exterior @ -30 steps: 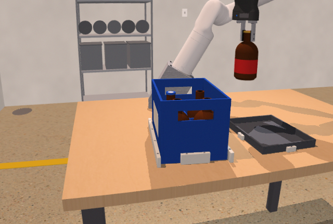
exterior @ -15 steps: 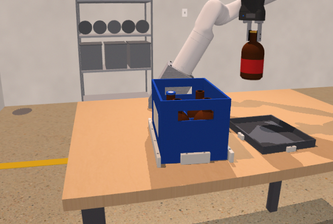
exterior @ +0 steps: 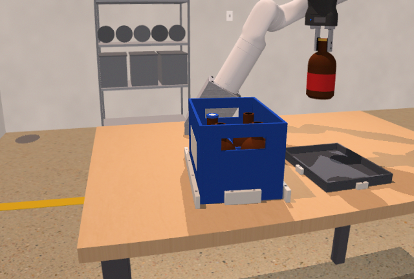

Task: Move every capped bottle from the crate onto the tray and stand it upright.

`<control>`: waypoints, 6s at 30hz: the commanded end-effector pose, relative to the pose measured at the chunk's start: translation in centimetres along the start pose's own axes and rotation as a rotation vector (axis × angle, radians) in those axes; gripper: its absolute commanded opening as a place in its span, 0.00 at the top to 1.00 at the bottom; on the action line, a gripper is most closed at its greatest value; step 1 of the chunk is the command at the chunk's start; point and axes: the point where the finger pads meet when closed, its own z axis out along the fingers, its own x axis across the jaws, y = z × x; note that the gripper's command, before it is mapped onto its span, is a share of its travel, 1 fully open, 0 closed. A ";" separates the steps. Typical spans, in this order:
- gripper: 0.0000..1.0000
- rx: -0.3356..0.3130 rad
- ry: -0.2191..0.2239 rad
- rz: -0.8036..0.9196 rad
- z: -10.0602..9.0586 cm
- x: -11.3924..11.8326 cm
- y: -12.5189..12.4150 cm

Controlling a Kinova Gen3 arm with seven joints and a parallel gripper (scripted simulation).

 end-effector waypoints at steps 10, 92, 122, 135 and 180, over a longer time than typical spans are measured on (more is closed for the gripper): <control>1.00 0.005 -0.003 -0.018 0.2 1.4 -1.9; 1.00 0.006 -0.003 -0.018 11.1 1.4 -2.2; 1.00 0.006 -0.001 -0.018 15.3 1.4 -2.2; 1.00 0.006 -0.001 -0.018 16.1 1.4 -2.2; 1.00 0.006 -0.003 -0.018 17.6 1.5 -2.1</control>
